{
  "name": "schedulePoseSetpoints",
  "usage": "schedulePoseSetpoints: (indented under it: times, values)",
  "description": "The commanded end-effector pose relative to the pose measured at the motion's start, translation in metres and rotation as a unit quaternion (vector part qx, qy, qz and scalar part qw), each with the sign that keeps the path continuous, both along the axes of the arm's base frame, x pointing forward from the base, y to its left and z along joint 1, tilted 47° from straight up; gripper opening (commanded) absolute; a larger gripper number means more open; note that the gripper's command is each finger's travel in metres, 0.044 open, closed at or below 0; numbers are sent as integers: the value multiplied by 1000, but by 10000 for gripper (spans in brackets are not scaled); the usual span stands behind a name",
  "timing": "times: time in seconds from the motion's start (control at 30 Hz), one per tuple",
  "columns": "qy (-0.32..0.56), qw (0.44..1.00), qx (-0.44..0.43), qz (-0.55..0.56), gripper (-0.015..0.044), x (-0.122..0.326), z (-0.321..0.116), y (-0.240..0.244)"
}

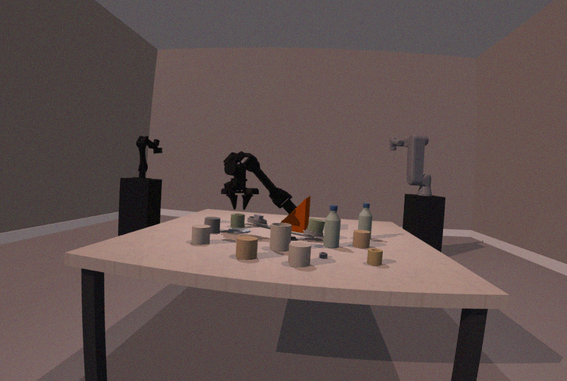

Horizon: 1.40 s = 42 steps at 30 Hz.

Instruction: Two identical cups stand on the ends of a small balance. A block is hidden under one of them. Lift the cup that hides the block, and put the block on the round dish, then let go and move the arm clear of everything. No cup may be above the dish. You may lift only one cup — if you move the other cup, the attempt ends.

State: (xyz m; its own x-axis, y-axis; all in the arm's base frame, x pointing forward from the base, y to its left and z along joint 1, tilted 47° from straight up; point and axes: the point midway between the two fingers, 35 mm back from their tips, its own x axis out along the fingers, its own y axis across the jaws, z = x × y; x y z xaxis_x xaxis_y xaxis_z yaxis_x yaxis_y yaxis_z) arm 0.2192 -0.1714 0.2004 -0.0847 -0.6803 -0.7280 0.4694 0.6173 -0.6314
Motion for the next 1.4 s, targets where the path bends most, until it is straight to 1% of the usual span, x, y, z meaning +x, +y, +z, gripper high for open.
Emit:
schedulePoseSetpoints:
  times: [0.0, 0.3, 0.6, 0.9, 1.2, 1.3, 1.37]
  values:
    - [44, 998, 6, 39, 260, 9, -4, 3]
    - [155, 977, 23, 145, 260, 35, -15, 16]
    - [262, 932, 38, 247, 260, 60, -29, 31]
    - [364, 865, 51, 343, 260, 82, -44, 50]
    - [458, 776, 63, 428, 260, 102, -62, 70]
    - [486, 745, 66, 452, 260, 108, -68, 77]
    - [493, 737, 67, 458, 260, 110, -69, 79]
